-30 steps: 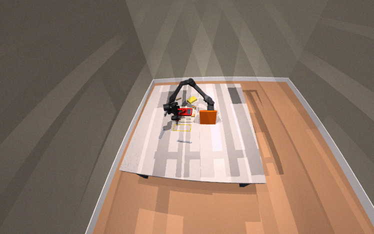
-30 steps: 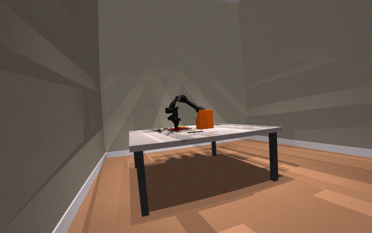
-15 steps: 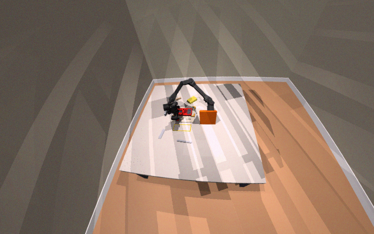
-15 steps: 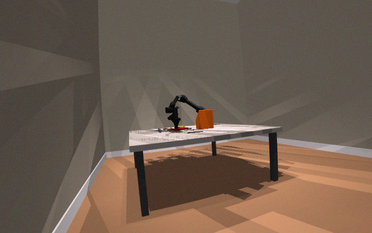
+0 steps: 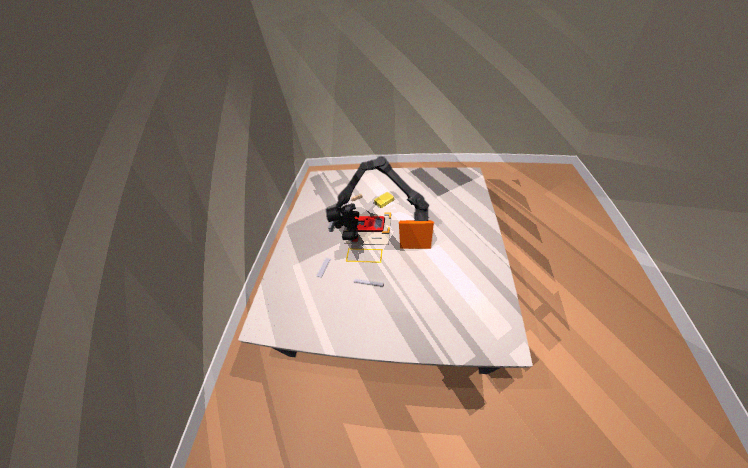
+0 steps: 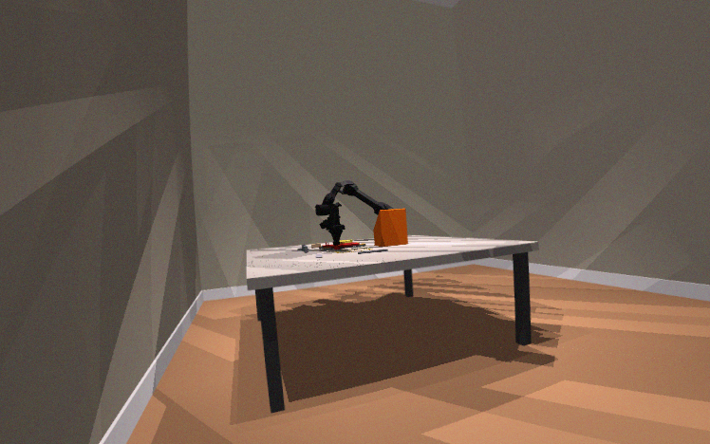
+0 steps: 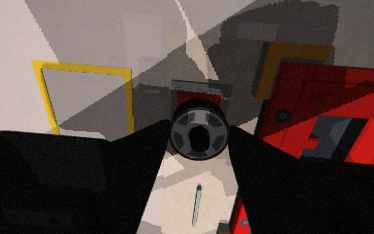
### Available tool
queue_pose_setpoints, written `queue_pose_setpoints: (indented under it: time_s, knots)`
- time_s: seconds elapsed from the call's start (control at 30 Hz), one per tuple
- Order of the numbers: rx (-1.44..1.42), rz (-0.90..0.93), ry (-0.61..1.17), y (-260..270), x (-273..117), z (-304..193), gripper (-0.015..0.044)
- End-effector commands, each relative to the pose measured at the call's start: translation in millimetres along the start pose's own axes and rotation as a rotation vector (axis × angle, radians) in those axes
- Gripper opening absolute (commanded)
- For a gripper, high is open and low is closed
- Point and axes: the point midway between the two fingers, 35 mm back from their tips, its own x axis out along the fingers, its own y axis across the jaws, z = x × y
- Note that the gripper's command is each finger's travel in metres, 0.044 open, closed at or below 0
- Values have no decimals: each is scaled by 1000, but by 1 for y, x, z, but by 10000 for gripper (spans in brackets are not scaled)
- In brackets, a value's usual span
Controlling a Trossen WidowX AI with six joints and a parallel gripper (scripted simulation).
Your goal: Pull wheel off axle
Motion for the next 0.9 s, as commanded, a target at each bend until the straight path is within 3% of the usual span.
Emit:
queue_pose_setpoints:
  time_s: [0.0,0.87]
  knots:
    - [-3,2,-3,1,-6,0,0]
    - [-5,1,-3,1,-14,0,0]
